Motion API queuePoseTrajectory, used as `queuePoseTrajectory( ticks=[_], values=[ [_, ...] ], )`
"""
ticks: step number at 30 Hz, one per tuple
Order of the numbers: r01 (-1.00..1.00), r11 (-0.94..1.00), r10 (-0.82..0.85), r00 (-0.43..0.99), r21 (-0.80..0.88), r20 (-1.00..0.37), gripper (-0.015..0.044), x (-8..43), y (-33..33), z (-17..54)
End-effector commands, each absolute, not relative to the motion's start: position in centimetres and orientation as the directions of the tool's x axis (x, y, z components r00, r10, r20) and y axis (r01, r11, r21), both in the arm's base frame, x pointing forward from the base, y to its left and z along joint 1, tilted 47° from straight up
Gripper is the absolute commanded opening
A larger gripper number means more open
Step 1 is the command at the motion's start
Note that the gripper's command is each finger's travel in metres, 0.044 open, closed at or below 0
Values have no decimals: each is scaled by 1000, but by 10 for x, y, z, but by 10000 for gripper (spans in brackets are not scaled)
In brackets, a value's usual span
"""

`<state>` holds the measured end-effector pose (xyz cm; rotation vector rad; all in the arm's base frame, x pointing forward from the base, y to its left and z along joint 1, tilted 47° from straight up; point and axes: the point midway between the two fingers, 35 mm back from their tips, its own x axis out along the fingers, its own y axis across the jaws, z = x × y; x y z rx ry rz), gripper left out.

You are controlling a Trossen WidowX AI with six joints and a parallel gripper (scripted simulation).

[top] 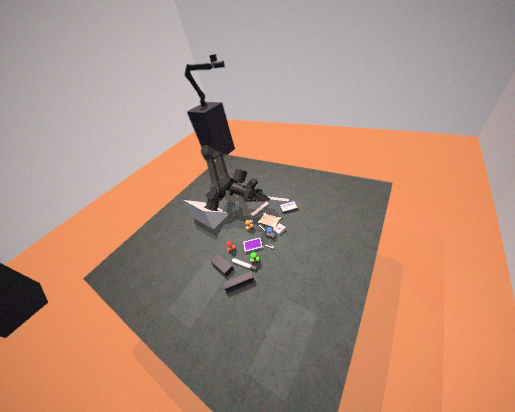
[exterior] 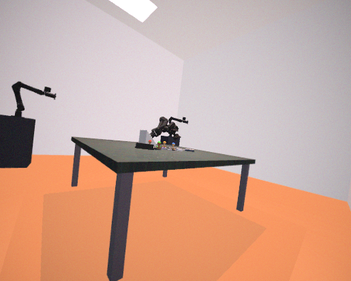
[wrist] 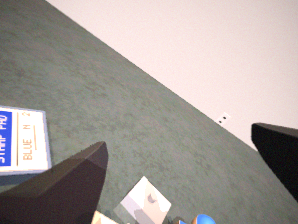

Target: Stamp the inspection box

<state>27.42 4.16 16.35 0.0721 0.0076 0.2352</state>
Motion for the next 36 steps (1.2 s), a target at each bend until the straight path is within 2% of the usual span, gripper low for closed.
queuePoseTrajectory(
  ticks=[1, 7, 14, 20, 27, 36],
  values=[
    [-232, 970, 233, 973, 70, -8, 374, 276, 41, 163],
    [-224, 974, 221, 931, 23, -290, 226, 323, 26, 137],
    [-258, 965, 237, 769, 51, -594, 226, 368, -3, 97],
    [-283, 946, 298, 572, 158, -764, 226, 390, -32, 61],
    [-235, 904, 420, 341, 356, -841, 226, 391, -75, 17],
    [-144, 772, 634, 112, 619, -765, 226, 389, -107, -21]
  ],
)
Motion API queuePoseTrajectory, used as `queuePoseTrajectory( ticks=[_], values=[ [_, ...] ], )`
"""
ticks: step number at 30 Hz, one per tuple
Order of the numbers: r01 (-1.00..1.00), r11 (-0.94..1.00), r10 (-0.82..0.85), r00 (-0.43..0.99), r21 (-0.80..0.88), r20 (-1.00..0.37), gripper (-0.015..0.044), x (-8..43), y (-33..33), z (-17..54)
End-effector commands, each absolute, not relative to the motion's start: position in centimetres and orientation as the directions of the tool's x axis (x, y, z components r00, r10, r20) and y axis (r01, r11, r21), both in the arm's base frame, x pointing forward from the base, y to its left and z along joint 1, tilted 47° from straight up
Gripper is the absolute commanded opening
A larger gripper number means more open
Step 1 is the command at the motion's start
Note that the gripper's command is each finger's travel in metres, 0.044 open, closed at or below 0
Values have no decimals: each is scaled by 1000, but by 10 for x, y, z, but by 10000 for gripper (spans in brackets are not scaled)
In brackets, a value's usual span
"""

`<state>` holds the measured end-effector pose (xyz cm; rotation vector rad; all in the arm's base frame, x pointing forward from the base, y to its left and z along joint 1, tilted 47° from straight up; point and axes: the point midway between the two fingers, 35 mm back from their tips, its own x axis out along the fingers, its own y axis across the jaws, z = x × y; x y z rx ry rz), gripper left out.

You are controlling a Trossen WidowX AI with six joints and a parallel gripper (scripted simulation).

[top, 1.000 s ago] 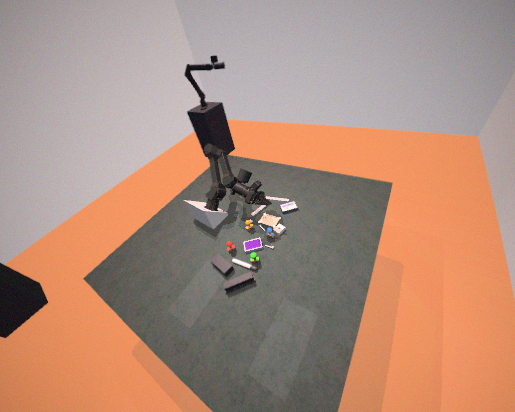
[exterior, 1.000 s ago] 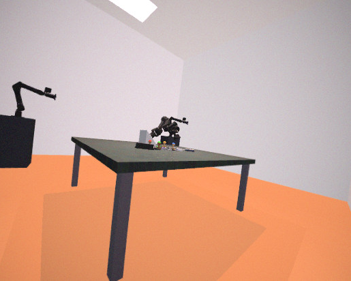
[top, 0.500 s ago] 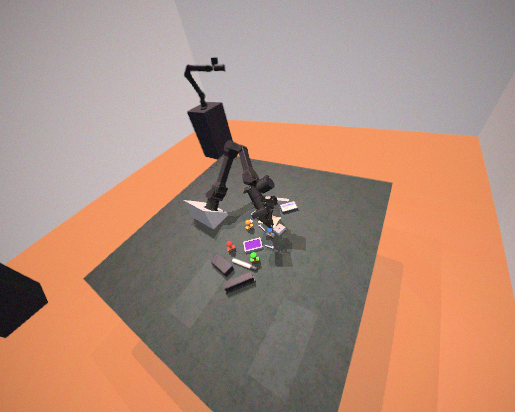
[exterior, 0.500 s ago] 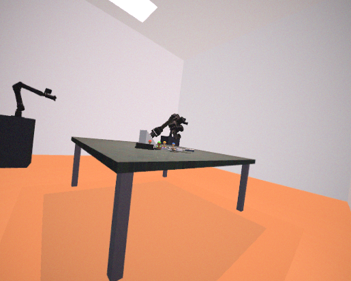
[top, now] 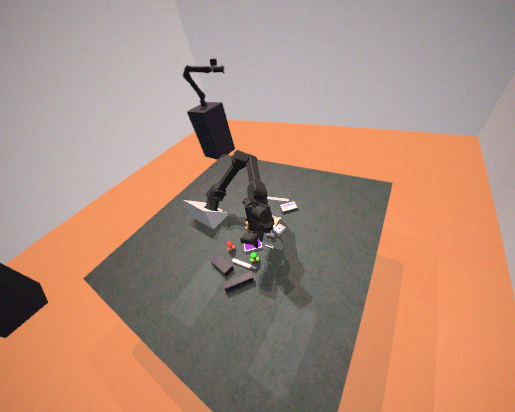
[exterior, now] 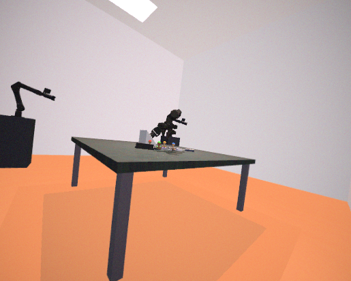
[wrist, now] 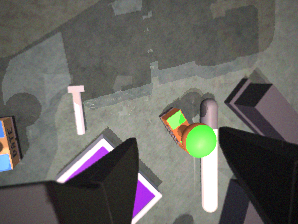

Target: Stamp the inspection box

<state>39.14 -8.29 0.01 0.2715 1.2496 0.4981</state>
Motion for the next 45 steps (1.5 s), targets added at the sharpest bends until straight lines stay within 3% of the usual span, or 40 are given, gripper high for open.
queuePoseTrajectory(
  ticks=[1, 5, 45],
  values=[
    [-130, 752, 658, 93, 646, -747, 226, 388, -110, -24],
    [-91, 698, 715, 55, 710, -697, 226, 385, -118, -33],
    [-90, 697, 717, 56, 712, -695, 226, 389, -82, -71]
  ],
)
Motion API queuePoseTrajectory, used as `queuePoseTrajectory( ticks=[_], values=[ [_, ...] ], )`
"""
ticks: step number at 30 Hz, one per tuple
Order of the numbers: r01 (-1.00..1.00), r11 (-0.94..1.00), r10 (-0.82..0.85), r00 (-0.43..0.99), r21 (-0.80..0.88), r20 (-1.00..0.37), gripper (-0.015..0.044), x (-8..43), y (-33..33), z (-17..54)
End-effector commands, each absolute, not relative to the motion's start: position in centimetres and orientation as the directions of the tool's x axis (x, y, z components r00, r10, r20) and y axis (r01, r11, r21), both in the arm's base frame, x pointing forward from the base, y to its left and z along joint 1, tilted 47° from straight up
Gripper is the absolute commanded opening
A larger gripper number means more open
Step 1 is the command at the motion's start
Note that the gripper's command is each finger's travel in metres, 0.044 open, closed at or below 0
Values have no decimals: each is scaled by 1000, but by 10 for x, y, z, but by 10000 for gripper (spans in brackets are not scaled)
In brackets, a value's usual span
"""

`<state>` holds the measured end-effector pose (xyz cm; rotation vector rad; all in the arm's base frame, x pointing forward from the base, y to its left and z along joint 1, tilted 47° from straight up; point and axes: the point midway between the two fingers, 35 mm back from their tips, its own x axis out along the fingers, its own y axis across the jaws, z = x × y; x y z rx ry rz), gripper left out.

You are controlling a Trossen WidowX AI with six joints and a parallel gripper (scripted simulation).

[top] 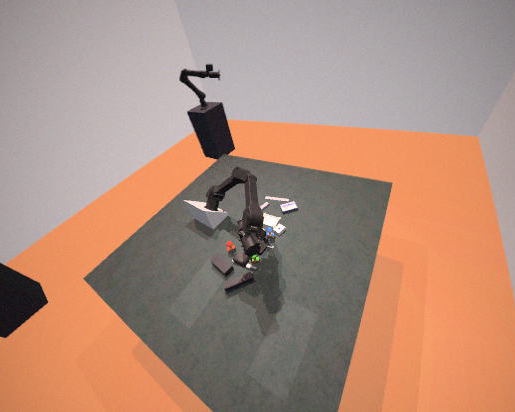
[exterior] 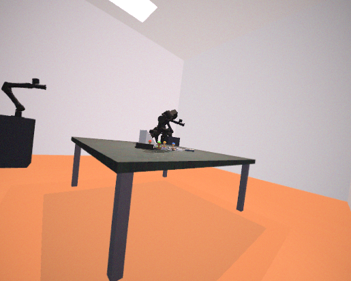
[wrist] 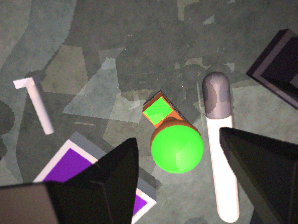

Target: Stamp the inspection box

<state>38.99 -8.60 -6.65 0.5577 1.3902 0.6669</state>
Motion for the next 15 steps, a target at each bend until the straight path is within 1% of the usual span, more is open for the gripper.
queuePoseTrajectory(
  ticks=[1, 15],
  values=[
    [-90, 697, 717, 56, 712, -695, 226, 389, -80, -72],
    [-91, 695, 719, 55, 713, -693, 226, 389, -64, -86]
  ],
)
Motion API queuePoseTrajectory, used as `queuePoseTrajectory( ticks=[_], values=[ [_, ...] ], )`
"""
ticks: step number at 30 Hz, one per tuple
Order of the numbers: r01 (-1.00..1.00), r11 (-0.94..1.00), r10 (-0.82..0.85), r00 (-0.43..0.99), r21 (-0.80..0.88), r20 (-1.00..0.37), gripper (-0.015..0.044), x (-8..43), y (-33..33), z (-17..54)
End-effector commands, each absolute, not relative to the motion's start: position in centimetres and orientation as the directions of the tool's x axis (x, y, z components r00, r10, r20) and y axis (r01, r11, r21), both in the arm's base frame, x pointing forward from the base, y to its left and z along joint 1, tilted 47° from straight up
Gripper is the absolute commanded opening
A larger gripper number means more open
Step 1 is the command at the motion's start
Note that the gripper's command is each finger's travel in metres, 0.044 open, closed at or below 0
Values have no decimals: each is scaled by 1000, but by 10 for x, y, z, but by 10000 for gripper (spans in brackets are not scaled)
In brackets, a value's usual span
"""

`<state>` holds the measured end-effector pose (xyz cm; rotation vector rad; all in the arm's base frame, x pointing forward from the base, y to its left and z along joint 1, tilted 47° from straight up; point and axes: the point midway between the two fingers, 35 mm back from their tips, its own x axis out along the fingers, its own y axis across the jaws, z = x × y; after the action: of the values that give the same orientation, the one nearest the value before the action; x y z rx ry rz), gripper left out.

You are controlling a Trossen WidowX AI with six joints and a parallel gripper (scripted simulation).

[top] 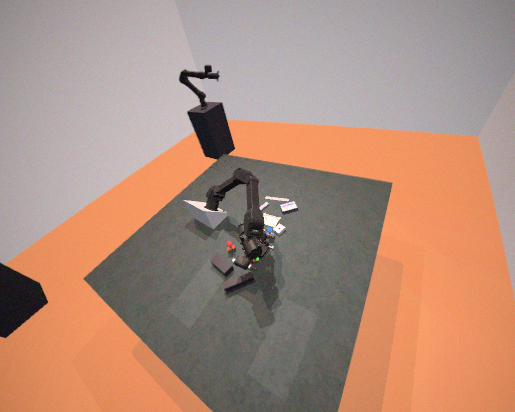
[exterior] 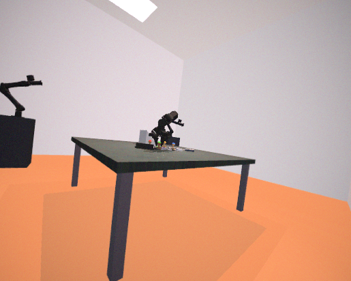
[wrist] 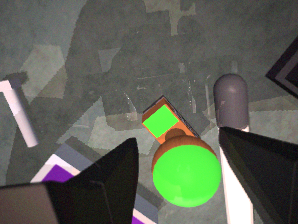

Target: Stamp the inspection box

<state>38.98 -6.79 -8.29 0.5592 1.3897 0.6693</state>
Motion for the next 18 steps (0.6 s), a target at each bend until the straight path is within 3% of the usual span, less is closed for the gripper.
queuePoseTrajectory(
  ticks=[1, 2, 5, 15, 18],
  values=[
    [-91, 695, 719, 55, 713, -693, 226, 389, -64, -86],
    [-91, 695, 719, 55, 713, -693, 226, 389, -64, -86],
    [-98, 697, 716, 53, 710, -696, 147, 390, -66, -84],
    [-98, 697, 716, 53, 710, -696, 80, 390, -66, -84],
    [-98, 697, 716, 53, 710, -696, 2, 390, -67, -84]
  ],
)
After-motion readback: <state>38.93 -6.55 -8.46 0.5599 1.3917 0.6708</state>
